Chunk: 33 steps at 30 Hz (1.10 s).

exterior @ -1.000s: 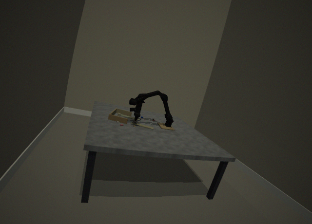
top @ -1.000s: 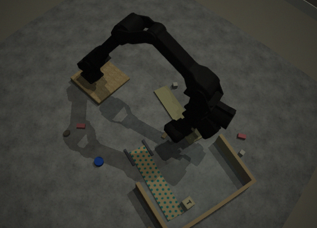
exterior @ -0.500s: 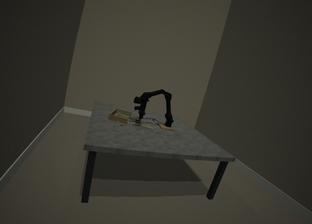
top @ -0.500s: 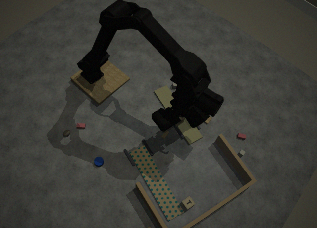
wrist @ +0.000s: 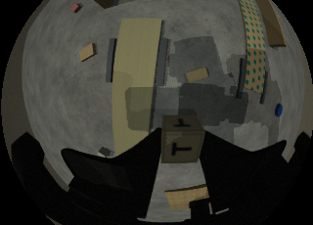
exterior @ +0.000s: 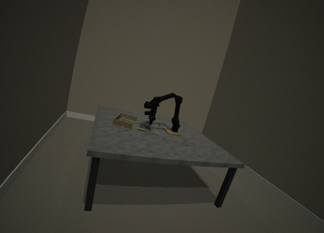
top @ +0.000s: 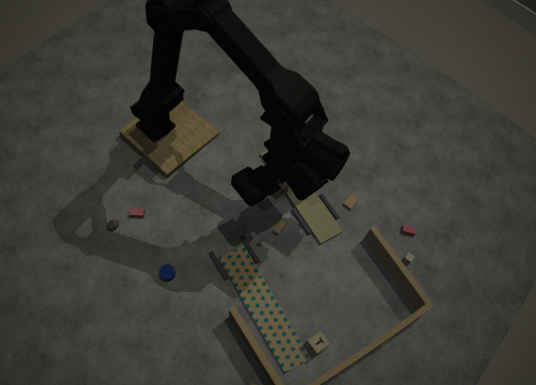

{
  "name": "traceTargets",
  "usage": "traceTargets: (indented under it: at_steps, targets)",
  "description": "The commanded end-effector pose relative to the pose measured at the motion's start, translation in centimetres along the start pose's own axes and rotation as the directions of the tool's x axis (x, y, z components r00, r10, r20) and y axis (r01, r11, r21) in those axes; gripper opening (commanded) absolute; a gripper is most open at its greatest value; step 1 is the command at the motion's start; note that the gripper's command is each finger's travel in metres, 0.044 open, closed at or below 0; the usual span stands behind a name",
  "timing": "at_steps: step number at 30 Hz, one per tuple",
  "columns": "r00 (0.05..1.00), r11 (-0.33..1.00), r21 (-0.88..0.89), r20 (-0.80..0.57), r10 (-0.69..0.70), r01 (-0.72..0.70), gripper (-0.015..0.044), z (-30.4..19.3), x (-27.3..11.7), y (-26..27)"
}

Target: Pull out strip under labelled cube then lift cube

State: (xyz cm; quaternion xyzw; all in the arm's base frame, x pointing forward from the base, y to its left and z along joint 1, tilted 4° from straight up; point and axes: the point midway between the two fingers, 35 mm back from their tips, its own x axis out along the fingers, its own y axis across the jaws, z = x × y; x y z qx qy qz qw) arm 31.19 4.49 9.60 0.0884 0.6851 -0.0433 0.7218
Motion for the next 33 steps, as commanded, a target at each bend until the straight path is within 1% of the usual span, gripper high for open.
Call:
traceTargets:
  at_steps: [1,5,12,33]
  targets:
    - [1.000,1.000,-0.004,-0.003,0.002,-0.002,0.0000,-1.2,0.2,-0.4]
    - [1.000,1.000,-0.004,-0.003,0.002,-0.002,0.0000,-1.4,-0.1,-0.5]
    - [1.000,1.000,-0.004,-0.003,0.002,-0.002,0.0000,-1.4,-3.3,-0.5]
    - [1.000,1.000,-0.004,-0.003,0.002,-0.002,0.0000,-1.4,-3.4,-0.5]
